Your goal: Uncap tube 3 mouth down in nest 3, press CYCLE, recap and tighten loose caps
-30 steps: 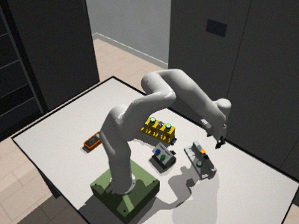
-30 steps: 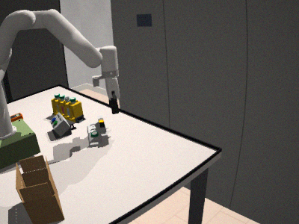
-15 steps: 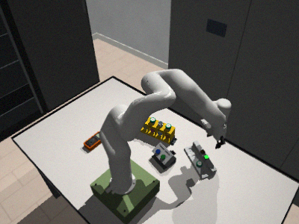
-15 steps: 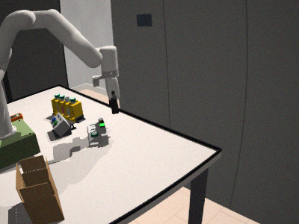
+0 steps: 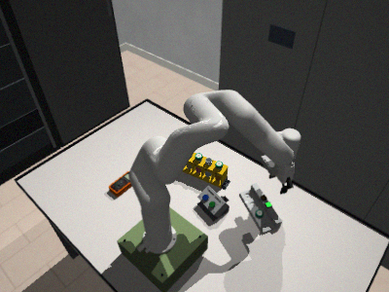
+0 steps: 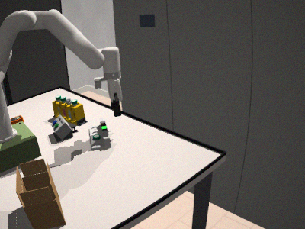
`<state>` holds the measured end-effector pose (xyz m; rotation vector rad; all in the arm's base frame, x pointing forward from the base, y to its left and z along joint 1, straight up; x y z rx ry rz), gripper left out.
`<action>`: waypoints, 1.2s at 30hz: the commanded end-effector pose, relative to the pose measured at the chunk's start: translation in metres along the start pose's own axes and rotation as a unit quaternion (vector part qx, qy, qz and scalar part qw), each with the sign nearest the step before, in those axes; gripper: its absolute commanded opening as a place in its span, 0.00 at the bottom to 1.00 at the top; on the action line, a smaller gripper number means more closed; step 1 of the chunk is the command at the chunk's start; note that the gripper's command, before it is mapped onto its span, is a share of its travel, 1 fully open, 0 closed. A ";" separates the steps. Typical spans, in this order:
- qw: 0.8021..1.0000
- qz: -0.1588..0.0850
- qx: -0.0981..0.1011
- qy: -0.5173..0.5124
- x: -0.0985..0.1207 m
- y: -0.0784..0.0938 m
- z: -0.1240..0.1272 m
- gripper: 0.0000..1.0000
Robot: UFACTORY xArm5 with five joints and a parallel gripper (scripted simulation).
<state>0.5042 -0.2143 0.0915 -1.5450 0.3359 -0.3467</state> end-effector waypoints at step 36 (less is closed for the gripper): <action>1.000 -0.002 0.000 0.000 -0.012 -0.010 -0.006 0.46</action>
Point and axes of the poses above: the point where the finger pads meet when closed, its own y axis out along the fingers, its own z axis across the jaws, x = y × z, the point moved 8 cm from there along -y, back along the fingers, and after that the axes turned 5 degrees about -y, right-handed, at the moved point
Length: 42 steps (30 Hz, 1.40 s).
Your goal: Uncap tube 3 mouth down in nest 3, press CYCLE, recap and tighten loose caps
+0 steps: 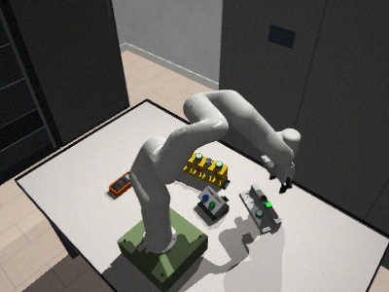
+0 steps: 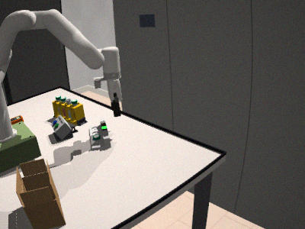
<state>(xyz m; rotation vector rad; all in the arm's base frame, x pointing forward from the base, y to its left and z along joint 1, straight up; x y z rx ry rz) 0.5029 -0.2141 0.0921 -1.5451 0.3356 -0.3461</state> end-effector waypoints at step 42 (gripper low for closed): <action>1.000 -0.002 0.000 0.000 -0.111 -0.007 -0.048 0.46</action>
Point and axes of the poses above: the point where the finger pads meet when closed, its own y axis out along the fingers, its own z axis across the jaws, x = y × z, the point moved 8 cm from there along -y, back along the fingers, and after that the axes turned 5 degrees about -y, right-handed, at the moved point
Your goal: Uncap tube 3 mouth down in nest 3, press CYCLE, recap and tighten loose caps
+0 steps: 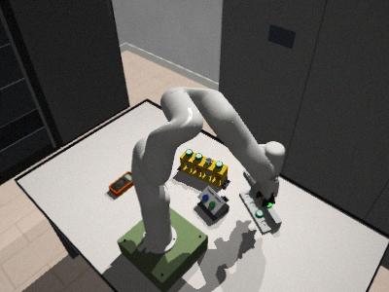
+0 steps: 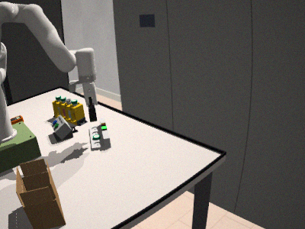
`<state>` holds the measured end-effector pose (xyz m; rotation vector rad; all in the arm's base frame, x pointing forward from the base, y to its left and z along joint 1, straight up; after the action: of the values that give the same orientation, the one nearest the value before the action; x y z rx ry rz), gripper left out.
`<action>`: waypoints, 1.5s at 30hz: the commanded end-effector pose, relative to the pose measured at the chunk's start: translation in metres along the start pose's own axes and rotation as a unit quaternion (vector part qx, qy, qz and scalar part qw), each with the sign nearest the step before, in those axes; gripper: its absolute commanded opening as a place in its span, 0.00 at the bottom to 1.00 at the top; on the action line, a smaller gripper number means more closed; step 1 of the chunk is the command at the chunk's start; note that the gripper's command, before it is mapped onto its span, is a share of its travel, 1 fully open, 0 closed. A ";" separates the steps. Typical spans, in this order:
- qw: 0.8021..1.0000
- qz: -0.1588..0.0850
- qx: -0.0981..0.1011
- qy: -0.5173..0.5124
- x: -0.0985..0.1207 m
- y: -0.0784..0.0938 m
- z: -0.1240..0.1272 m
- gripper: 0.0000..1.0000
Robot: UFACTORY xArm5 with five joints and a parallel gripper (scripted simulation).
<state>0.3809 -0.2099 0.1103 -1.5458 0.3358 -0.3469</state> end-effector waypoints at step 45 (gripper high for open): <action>1.000 -0.001 0.001 0.000 0.002 0.087 0.000 0.46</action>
<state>0.3820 -0.2103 0.0234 -1.5457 0.3362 -0.3465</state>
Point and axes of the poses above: the point where the finger pads meet when closed, its own y axis out along the fingers, its own z axis across the jaws, x = y × z, the point moved 8 cm from there along -y, back along the fingers, and after that the axes turned 5 degrees about -y, right-handed, at the moved point
